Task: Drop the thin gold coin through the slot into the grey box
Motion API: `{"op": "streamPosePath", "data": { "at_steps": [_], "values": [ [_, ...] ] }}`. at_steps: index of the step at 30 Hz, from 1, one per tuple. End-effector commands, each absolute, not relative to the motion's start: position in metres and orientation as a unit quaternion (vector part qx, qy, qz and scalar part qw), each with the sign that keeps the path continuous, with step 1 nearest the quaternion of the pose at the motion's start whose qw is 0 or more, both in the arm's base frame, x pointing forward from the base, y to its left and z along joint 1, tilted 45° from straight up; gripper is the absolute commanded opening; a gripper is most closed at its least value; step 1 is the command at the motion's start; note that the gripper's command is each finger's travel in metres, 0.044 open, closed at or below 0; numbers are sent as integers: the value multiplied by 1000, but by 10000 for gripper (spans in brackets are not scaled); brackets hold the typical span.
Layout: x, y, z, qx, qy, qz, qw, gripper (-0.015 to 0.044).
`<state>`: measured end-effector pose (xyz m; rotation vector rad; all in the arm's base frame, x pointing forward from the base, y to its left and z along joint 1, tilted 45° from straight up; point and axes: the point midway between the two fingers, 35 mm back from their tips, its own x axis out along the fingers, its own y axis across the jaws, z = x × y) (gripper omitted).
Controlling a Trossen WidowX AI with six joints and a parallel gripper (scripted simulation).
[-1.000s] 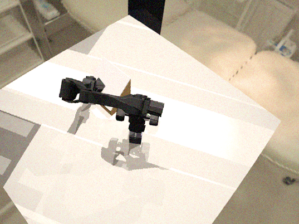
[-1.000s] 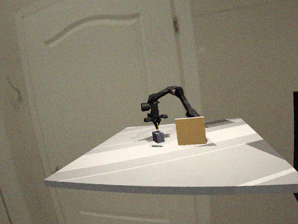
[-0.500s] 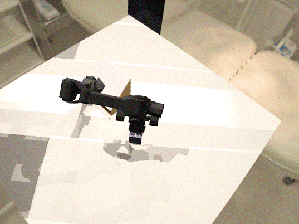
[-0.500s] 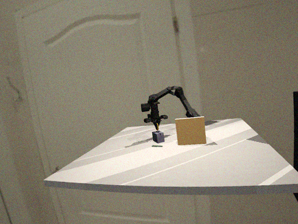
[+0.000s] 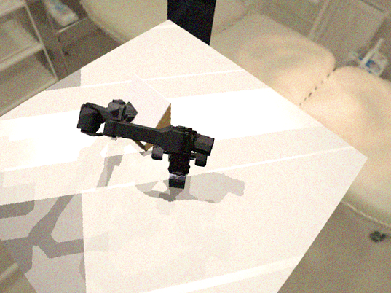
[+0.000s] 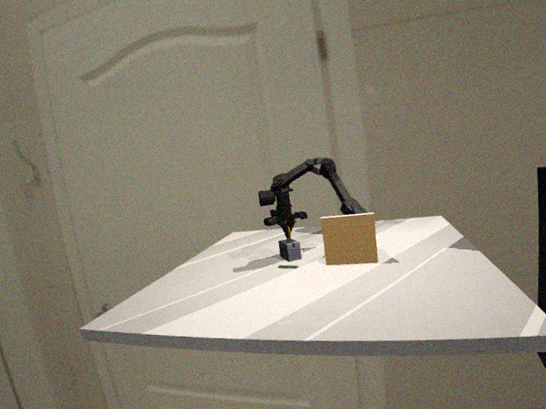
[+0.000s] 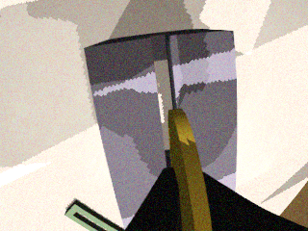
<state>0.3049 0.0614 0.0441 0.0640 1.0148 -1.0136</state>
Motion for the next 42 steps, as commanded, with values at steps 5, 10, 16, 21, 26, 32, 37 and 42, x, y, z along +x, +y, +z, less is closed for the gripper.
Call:
{"op": "streamPosePath", "data": {
  "at_steps": [5, 10, 16, 21, 26, 32, 37, 42],
  "values": [
    [305, 58, 41, 26, 464, -464, 754, 0],
    [306, 56, 39, 26, 464, -464, 754, 0],
    [305, 58, 40, 29, 465, -464, 753, 131],
    [305, 58, 40, 29, 465, -464, 753, 161],
    [305, 58, 40, 29, 465, -464, 753, 161],
    [303, 69, 52, 29, 465, -464, 753, 318],
    [299, 83, 68, 27, 466, -465, 752, 440],
    [294, 96, 85, 25, 465, -466, 752, 440]
  ]
}}
